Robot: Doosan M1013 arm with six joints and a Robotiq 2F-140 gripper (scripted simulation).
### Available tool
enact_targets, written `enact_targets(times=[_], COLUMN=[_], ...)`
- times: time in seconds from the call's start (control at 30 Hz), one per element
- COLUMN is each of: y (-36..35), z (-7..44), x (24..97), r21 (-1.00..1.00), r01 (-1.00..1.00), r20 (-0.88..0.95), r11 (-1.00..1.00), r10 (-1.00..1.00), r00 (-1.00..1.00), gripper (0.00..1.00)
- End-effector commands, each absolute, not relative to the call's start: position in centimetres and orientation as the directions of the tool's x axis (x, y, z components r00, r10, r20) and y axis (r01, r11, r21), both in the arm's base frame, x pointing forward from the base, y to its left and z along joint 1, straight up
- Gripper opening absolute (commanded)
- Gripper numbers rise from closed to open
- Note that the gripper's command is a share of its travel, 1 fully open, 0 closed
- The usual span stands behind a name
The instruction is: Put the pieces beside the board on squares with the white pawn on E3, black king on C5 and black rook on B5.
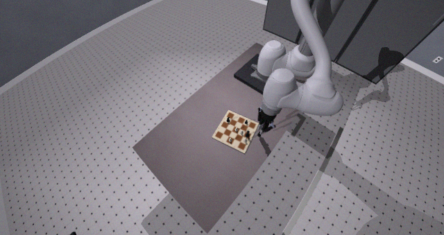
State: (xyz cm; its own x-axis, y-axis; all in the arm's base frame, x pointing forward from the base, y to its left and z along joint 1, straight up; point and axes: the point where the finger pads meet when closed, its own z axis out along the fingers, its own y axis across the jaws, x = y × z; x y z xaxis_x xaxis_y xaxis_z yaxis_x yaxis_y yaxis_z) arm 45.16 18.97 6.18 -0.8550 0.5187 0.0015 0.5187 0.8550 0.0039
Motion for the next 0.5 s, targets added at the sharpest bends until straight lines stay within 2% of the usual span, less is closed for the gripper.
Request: enact_targets(times=[0.0,0.47], y=[19.0,19.0], z=[6.0,4.6], x=[45.2,45.2], r21=[0.004,0.004], r01=[0.519,0.519], r20=[0.002,0.002], r11=[0.855,0.855], r10=[0.519,0.519], r00=[-0.855,-0.855], gripper=[0.22,0.22])
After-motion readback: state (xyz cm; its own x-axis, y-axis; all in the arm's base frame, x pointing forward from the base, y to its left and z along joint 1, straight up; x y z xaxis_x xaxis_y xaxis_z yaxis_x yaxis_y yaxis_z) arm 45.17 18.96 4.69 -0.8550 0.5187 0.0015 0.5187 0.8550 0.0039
